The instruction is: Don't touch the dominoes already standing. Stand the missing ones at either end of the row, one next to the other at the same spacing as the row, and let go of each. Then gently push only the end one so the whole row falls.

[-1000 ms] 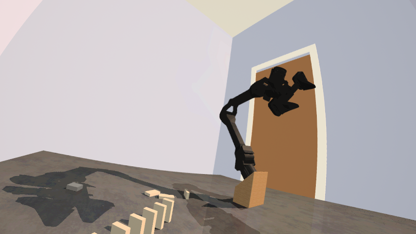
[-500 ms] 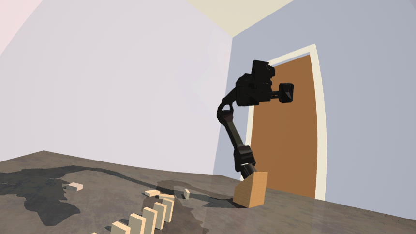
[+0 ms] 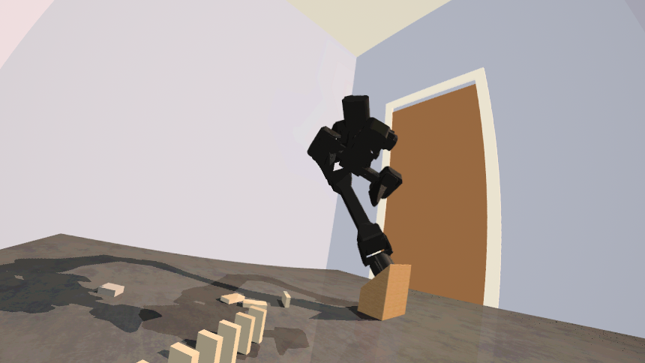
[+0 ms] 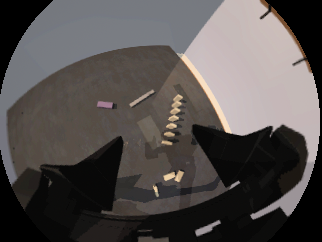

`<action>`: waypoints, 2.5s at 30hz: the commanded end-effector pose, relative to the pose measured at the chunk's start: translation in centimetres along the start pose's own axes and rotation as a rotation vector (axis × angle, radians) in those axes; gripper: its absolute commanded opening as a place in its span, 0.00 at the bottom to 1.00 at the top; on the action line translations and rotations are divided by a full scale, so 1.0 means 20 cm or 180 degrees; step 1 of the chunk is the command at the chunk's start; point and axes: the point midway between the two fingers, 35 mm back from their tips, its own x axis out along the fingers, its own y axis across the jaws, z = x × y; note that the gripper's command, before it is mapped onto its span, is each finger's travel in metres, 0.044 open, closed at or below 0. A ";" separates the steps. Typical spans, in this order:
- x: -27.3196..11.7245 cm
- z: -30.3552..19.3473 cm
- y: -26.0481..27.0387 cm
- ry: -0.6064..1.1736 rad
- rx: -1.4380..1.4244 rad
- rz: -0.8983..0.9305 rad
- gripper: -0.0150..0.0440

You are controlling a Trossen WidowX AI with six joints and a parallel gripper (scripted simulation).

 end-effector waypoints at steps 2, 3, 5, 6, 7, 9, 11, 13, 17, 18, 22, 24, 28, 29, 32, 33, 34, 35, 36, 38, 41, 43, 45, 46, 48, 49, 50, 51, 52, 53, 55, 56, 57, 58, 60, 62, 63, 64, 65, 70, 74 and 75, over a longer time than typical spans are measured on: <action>0.14 -0.35 -0.17 0.0576 -0.1341 0.0232 1.00; 0.15 -0.39 -0.18 0.0623 -0.1466 0.0281 1.00; 0.17 -0.47 -0.20 0.0713 -0.1719 0.0390 1.00; 0.18 -0.51 -0.21 0.0754 -0.1846 0.0450 1.00; 0.19 -0.55 -0.21 0.0792 -0.1974 0.0514 1.00; 0.21 -0.64 -0.23 0.0859 -0.2233 0.0654 1.00; 0.23 -0.73 -0.24 0.0917 -0.2540 0.0815 1.00; 0.25 -0.81 -0.25 0.0958 -0.2880 0.0995 1.00; 0.27 -0.98 -0.25 0.0975 -0.3520 0.1374 1.00; 0.27 -1.02 -0.25 0.0966 -0.3672 0.1471 1.00; 0.28 -1.17 -0.24 0.0869 -0.4284 0.1888 1.00; 0.29 -1.25 -0.23 0.0781 -0.4592 0.2109 1.00; 0.29 -1.27 -0.23 0.0742 -0.4702 0.2191 1.00; 0.29 -1.27 -0.23 0.0742 -0.4702 0.2191 1.00; 0.30 -1.26 -0.23 0.0742 -0.4702 0.2190 1.00; 0.30 -1.26 -0.23 0.0742 -0.4702 0.2190 1.00; 0.30 -1.26 -0.23 0.0742 -0.4702 0.2190 1.00; 0.30 -1.26 -0.23 0.0742 -0.4702 0.2190 1.00; 0.30 -1.26 -0.23 0.0742 -0.4702 0.2190 1.00; 0.30 -1.27 -0.22 0.0741 -0.4702 0.2190 1.00; 0.39 -1.32 -0.20 0.0738 -0.4702 0.2187 1.00; 0.47 -1.37 -0.17 0.0741 -0.4702 0.2188 1.00; 0.53 -1.42 -0.14 0.0748 -0.4702 0.2192 1.00; 0.55 -1.44 -0.14 0.0750 -0.4703 0.2194 1.00; 0.56 -1.44 -0.13 0.0751 -0.4703 0.2194 1.00; 0.56 -1.43 -0.13 0.0751 -0.4703 0.2194 1.00; 0.56 -1.43 -0.13 0.0751 -0.4703 0.2194 1.00; 0.56 -1.43 -0.13 0.0751 -0.4703 0.2194 1.00; 0.57 -1.44 -0.13 0.0751 -0.4703 0.2194 1.00; 0.58 -1.44 -0.13 0.0752 -0.4703 0.2194 1.00; 0.59 -1.45 -0.12 0.0752 -0.4703 0.2195 1.00; 0.60 -1.45 -0.12 0.0753 -0.4703 0.2195 1.00; 0.60 -1.46 -0.12 0.0753 -0.4703 0.2195 1.00; 0.61 -1.46 -0.11 0.0754 -0.4703 0.2196 1.00; 0.62 -1.47 -0.11 0.0754 -0.4703 0.2196 1.00; 0.62 -1.47 -0.11 0.0754 -0.4703 0.2196 1.00; 0.62 -1.47 -0.11 0.0754 -0.4703 0.2196 1.00; 0.62 -1.47 -0.11 0.0754 -0.4703 0.2196 1.00; 0.62 -1.47 -0.11 0.0754 -0.4703 0.2196 1.00; 0.62 -1.47 -0.11 0.0754 -0.4703 0.2196 0.82; 0.62 -1.47 -0.11 0.0754 -0.4703 0.2196 0.64; 0.62 -1.47 -0.11 0.0754 -0.4703 0.2196 0.60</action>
